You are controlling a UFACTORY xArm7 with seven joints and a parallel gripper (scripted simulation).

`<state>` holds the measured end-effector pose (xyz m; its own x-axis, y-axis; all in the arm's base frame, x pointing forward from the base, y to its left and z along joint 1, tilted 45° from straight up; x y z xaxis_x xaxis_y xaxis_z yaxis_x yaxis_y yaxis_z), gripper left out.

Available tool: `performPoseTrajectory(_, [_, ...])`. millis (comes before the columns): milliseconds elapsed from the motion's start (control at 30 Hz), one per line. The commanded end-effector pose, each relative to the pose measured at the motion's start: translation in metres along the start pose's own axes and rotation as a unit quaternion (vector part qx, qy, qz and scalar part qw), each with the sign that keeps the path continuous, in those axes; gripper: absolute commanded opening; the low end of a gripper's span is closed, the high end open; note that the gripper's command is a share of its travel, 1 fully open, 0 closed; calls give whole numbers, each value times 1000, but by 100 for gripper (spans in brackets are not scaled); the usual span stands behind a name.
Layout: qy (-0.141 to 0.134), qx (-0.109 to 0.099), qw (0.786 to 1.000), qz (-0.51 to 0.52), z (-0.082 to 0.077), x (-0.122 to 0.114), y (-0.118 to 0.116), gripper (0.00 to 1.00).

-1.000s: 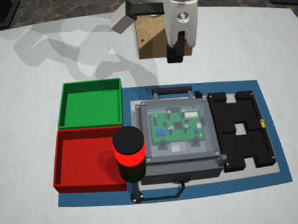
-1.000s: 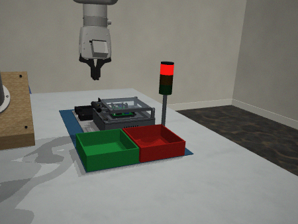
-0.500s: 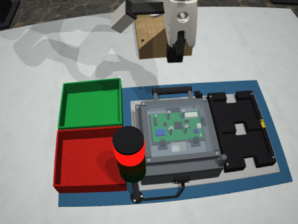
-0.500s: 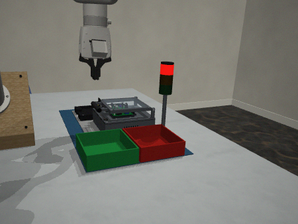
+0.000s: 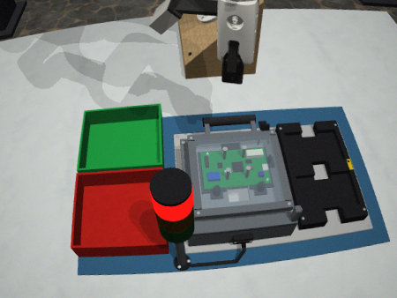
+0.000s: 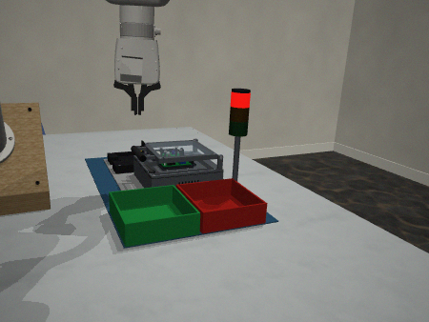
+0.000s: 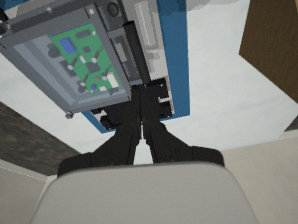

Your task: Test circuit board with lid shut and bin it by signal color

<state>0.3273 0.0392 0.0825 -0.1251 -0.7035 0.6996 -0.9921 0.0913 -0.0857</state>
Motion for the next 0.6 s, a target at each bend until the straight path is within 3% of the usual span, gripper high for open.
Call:
performPoseTrajectory(0, [0,2,998,57,-2,-1,-1,0])
performPoseTrajectory(367, [-1,2,965,263,-2,-1,-1,0])
performPoseTrajectory(433, [-1,2,965,263,-2,-1,-1,0])
performPoseTrajectory(567, [-1,2,938,346,-2,-1,-1,0])
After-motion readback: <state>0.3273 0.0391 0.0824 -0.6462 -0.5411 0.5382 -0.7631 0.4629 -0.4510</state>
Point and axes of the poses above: the point where the finger pads meet when closed, its own z axis out along the fingers, its own y axis across the jaws, x = y × z, the point moved 1 cm from there along -z, back along the fingers, and after that the axes turned 8 degrees about -z, right-handed, at the moved point
